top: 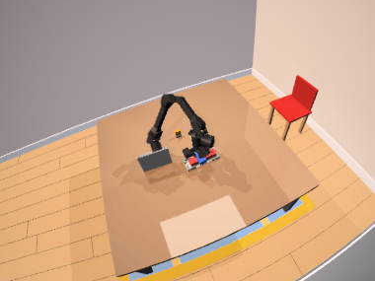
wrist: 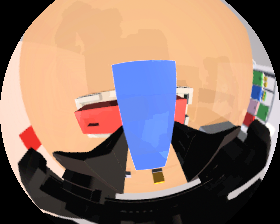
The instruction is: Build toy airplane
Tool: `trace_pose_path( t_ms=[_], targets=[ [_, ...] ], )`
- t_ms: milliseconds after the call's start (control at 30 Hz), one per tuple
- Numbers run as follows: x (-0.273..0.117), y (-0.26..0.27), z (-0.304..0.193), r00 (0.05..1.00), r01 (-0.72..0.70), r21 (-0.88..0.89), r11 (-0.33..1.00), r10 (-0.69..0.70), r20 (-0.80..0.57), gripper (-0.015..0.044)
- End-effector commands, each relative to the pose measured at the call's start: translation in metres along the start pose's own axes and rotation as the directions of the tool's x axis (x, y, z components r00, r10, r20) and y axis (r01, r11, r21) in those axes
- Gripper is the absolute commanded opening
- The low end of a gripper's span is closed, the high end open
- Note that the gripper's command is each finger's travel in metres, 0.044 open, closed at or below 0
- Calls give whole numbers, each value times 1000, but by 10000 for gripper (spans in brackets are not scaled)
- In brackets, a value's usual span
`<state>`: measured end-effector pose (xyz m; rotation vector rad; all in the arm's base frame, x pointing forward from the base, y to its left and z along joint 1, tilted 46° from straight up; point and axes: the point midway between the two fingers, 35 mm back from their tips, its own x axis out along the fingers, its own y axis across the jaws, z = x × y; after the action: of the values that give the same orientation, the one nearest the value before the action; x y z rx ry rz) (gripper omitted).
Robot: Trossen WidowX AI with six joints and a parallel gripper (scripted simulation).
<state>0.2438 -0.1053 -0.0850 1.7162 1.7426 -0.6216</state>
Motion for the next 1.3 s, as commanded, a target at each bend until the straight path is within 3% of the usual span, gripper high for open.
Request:
trace_pose_path(
  t_ms=[0, 267, 433, 933, 1267],
  targets=[
    [2, -1, -1, 1000, -1, 5, 1000, 1, -4, 195],
    [1, 0, 0, 1000, -1, 0, 1000, 1, 0, 162],
    [1, 0, 0, 1000, -1, 0, 1000, 1, 0, 30],
    [1, 0, 0, 1000, -1, 0, 1000, 1, 0, 424],
    [-2, 0, 1, 1000, -1, 0, 1000, 1, 1, 440]
  ],
)
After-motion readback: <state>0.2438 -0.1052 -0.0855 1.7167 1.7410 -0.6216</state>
